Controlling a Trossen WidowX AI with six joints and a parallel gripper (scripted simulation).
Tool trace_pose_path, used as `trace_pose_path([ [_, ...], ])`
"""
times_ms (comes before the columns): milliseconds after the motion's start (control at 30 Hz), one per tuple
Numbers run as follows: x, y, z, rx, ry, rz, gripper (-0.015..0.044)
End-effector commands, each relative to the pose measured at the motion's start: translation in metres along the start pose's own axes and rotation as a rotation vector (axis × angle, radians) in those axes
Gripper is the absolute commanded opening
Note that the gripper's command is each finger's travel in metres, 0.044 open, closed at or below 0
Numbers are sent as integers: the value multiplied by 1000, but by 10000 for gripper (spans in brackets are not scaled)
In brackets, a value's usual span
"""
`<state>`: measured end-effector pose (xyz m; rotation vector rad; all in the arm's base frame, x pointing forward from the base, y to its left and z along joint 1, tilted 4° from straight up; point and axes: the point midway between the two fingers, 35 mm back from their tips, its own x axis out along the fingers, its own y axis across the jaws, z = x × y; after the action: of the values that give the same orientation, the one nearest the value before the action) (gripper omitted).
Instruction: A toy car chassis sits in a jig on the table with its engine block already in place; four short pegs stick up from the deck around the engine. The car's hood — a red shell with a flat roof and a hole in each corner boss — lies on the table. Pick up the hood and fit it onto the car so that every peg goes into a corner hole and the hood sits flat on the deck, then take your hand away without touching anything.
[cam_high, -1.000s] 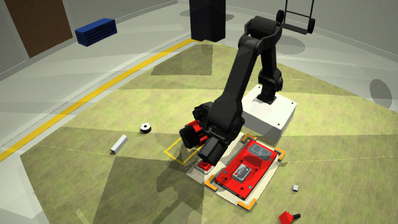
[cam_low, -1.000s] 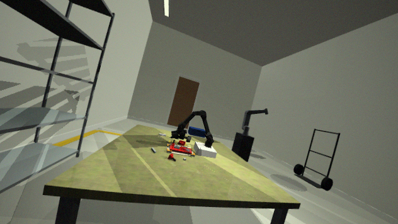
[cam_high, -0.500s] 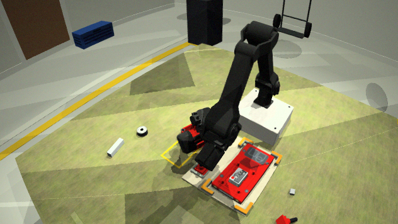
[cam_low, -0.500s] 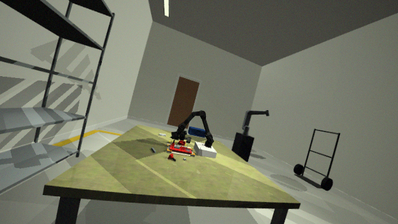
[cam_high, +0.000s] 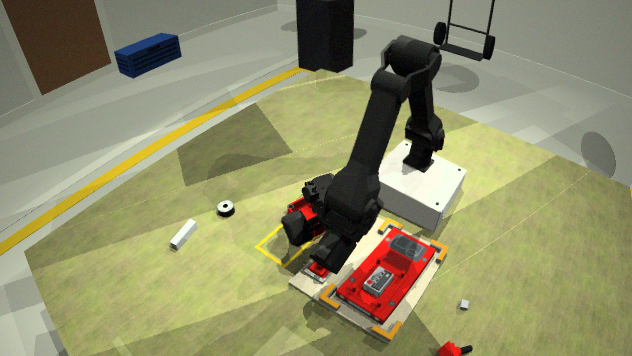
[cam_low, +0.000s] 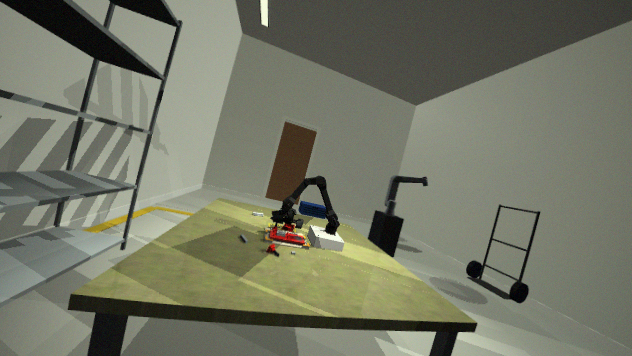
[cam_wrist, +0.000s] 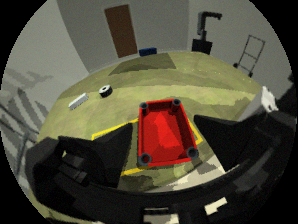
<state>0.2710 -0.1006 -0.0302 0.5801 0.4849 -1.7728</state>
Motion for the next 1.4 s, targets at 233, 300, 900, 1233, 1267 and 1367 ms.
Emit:
trace_pose_path([
  [233,4,0,-5,4,-2,1,440],
  [300,4,0,-6,4,-2,1,440],
  [900,6,0,-8,0,-1,0,308],
  [1233,-2,1,2,0,-1,0,144],
  [1267,-5,2,6,0,-1,0,117],
  [1367,-14,2,19,0,-1,0,39],
])
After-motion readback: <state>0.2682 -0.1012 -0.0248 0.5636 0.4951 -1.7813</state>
